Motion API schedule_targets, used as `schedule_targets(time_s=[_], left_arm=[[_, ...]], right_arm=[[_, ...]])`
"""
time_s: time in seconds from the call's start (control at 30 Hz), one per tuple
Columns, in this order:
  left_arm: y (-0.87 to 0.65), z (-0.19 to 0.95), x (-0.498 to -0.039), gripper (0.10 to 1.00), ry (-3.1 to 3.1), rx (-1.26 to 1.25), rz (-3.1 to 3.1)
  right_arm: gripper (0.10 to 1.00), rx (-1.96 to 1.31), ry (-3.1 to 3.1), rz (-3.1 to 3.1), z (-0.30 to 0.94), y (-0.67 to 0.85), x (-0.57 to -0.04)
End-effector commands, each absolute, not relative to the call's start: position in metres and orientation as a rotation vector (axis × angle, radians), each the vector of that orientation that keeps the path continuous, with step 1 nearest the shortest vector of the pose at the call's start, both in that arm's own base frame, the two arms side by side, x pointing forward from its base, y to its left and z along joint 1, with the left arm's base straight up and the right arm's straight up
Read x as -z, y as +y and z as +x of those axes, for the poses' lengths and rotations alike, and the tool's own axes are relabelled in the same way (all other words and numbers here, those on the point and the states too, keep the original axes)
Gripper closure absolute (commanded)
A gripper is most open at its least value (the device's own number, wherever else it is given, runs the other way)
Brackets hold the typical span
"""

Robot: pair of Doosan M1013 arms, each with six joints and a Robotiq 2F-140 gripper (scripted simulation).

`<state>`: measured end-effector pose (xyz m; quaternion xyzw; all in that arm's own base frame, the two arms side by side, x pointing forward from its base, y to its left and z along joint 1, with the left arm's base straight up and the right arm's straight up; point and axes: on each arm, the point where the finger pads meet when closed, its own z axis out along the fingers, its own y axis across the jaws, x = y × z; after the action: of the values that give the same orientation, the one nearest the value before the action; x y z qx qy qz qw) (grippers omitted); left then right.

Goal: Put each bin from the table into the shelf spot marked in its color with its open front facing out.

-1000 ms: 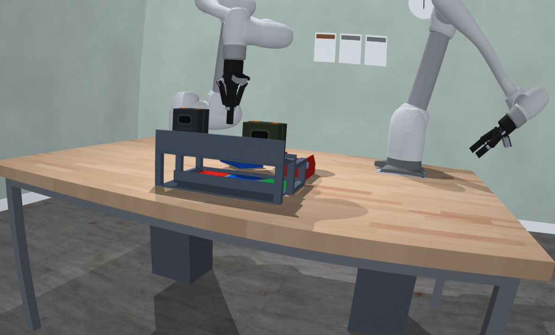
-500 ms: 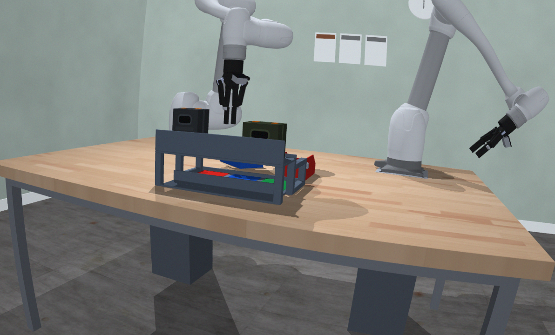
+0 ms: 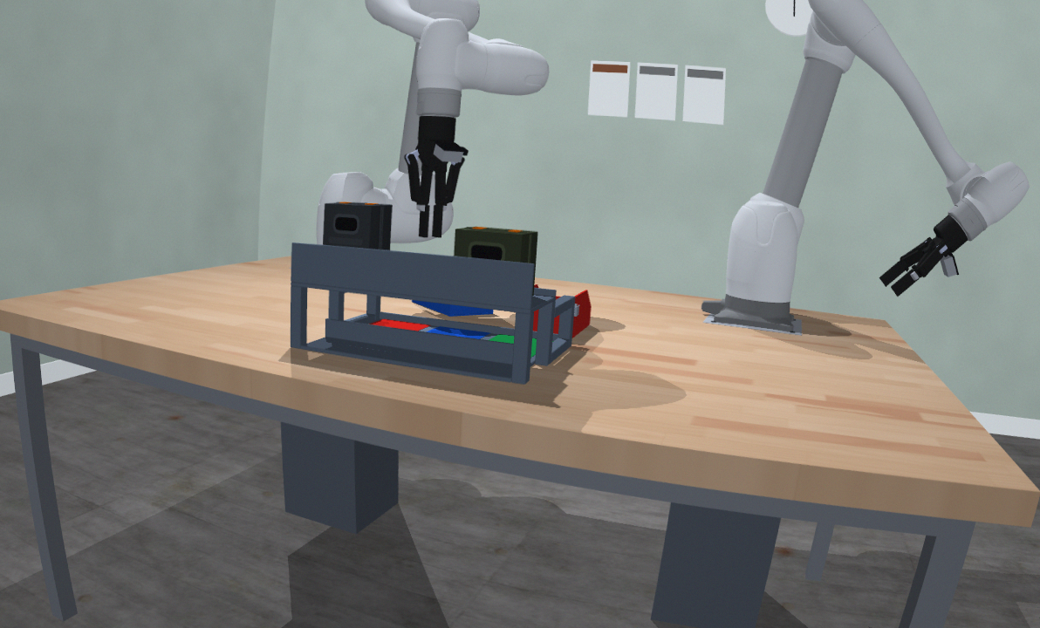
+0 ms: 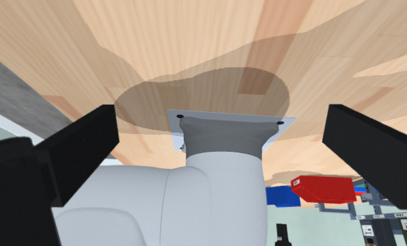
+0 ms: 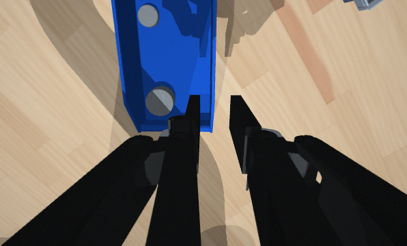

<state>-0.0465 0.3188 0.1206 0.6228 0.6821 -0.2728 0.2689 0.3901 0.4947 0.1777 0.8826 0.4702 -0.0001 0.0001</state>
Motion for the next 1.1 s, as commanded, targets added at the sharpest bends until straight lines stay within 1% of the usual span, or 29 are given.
schedule_targets(time_s=[0.0, 1.07], left_arm=[[0.319, -0.047, -0.121, 0.098, 1.840, 0.735, 1.680], [0.319, -0.047, -0.121, 0.098, 1.840, 0.735, 1.680]], right_arm=[[0.861, -0.002, 1.477, 2.773, 0.390, 0.495, -0.177], [0.861, -0.002, 1.477, 2.773, 0.391, 0.494, -0.124]])
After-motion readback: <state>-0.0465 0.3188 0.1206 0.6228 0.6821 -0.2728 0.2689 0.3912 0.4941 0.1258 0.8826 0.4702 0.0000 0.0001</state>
